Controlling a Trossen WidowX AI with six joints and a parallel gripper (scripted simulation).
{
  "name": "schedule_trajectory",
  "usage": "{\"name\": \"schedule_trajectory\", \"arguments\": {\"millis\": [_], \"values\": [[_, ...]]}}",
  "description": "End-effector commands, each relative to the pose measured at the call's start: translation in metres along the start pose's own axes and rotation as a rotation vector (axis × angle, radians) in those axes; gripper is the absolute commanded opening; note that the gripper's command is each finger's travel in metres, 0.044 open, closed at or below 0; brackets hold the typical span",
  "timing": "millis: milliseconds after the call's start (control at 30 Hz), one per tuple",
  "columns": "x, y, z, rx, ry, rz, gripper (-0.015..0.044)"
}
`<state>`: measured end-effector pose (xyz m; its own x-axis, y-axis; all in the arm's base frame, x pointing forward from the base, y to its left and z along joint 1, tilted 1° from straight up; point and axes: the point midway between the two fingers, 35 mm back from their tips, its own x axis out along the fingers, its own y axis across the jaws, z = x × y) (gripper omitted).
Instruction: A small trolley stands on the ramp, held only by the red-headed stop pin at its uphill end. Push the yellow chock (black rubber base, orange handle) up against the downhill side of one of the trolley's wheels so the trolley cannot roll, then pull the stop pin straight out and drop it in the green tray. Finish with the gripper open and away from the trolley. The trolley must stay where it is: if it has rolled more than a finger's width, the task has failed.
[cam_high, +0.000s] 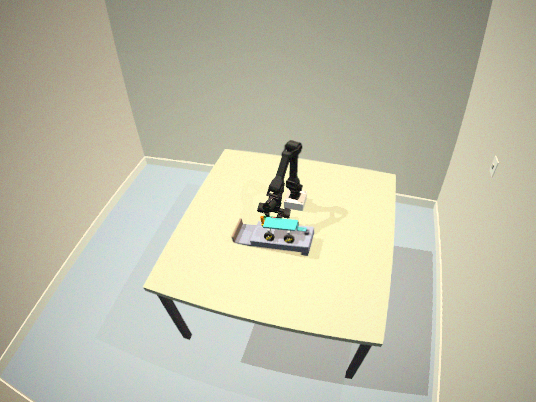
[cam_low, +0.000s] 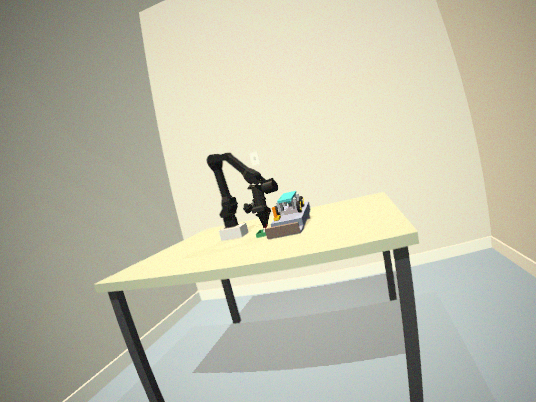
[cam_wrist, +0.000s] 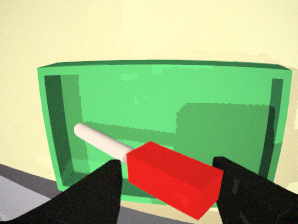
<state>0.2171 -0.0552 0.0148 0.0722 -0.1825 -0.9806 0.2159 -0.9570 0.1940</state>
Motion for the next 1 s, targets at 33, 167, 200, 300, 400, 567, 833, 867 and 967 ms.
{"name": "schedule_trajectory", "arguments": {"millis": [33,167,200,300,400,567,833,867,967], "values": [[0.002,-0.002,0.002,0.004,-0.004,0.002,0.019],[0.004,-0.004,0.003,0.004,-0.004,0.002,0.019],[0.004,-0.004,0.003,0.004,-0.004,0.002,0.019],[0.005,-0.005,0.003,0.004,-0.004,0.002,0.019],[0.003,-0.004,0.001,-0.001,0.001,0.0,0.0269],[0.003,-0.004,0.001,-0.001,0.001,0.0,0.034],[-0.013,-0.001,0.002,0.003,-0.003,0.002,0.034],[-0.017,-0.001,0.003,0.003,-0.004,0.002,0.034],[-0.023,0.0,0.003,0.004,-0.004,0.002,0.0393]]}}
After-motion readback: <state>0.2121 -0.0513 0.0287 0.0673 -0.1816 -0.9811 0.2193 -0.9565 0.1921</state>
